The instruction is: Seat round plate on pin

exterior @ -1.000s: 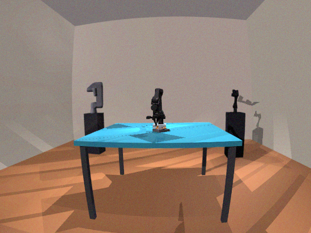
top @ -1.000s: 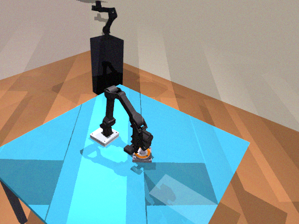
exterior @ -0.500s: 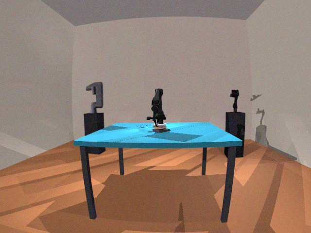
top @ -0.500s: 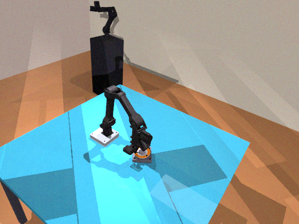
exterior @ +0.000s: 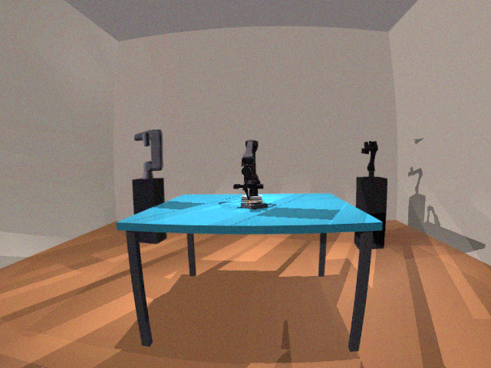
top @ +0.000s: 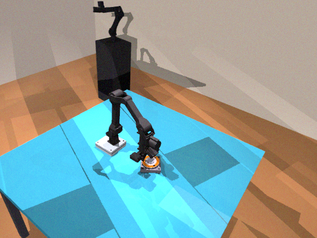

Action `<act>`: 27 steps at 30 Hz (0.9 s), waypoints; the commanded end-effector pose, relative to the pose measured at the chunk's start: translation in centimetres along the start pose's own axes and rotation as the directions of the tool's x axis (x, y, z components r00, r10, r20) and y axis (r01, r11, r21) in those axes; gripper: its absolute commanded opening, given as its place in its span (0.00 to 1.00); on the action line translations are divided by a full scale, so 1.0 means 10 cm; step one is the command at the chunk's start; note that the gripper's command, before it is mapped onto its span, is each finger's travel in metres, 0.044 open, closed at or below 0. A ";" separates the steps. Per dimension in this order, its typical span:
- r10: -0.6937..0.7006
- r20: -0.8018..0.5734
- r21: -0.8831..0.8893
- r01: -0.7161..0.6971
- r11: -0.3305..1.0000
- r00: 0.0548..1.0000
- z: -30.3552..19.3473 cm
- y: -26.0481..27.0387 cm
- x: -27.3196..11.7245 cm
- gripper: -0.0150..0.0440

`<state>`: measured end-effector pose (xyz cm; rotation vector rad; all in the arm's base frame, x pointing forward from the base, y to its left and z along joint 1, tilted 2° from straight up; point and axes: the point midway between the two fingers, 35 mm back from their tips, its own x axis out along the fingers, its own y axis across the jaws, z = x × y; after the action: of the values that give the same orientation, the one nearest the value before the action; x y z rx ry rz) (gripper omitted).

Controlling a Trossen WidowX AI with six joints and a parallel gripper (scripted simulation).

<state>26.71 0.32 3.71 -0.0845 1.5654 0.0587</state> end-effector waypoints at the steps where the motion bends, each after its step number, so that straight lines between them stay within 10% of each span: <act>1: 0.007 -0.006 0.000 -0.007 1.000 1.000 -0.07 0.06 0.01 0.25; 27: 0.010 -0.006 0.000 -0.010 1.000 1.000 -0.15 0.33 -0.01 0.25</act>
<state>25.08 2.94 3.70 -0.0828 1.5731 0.0606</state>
